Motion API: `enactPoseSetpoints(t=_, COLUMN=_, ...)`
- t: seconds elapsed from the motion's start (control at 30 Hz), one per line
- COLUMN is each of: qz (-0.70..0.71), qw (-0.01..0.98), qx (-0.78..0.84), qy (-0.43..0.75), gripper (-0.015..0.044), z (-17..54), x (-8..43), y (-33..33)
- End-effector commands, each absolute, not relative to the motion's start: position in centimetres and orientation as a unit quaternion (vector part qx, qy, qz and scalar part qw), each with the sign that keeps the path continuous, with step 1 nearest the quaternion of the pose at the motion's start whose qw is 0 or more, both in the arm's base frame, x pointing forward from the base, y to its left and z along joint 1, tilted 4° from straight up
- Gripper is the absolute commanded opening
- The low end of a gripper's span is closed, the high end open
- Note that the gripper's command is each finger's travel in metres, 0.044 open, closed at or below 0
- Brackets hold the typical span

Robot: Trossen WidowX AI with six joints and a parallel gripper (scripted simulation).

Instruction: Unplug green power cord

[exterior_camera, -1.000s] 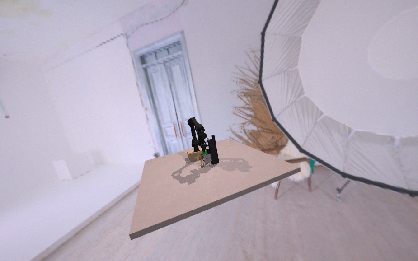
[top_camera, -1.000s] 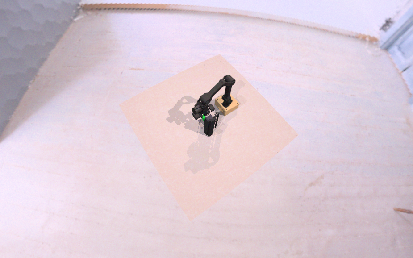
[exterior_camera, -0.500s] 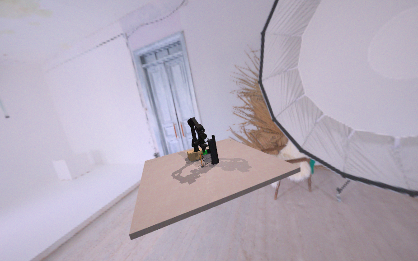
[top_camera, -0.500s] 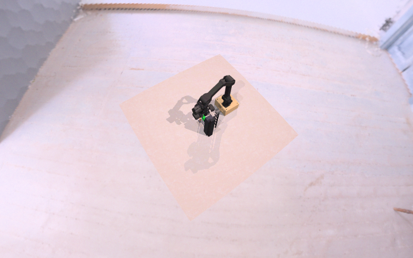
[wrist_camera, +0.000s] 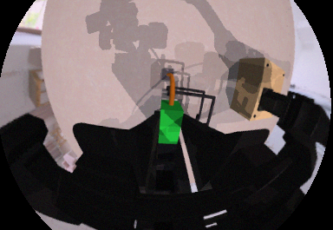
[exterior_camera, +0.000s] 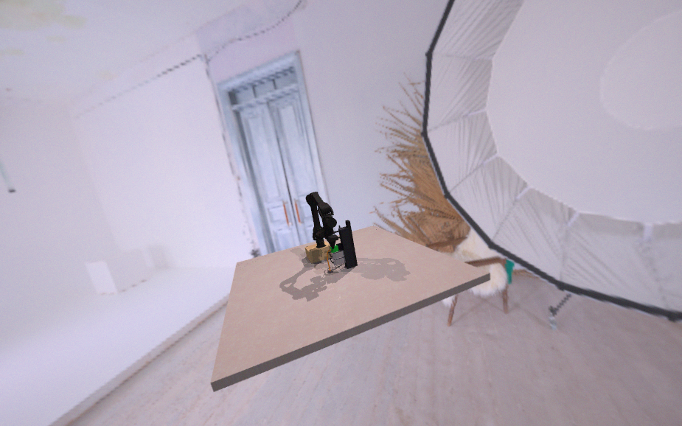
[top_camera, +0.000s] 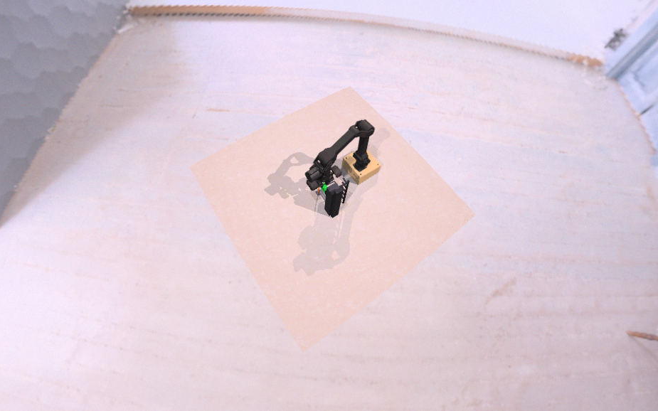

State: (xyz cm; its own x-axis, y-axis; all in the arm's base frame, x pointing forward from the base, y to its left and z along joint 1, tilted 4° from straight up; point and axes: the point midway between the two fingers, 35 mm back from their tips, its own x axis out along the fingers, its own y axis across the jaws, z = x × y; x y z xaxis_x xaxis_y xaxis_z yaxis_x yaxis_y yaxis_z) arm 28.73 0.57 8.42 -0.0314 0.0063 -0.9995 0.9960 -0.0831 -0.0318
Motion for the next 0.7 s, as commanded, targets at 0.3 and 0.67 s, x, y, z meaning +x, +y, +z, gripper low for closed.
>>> enactPoseSetpoints(t=0.3, qz=-0.535, qw=0.473, qx=0.509, qy=0.481, gripper=0.0000, z=8.4, x=28.7, y=-2.2)
enactPoseSetpoints(t=0.67, qz=-0.536, qw=0.473, qx=0.509, qy=0.481, gripper=0.0000, z=8.4, x=28.4, y=-4.1)
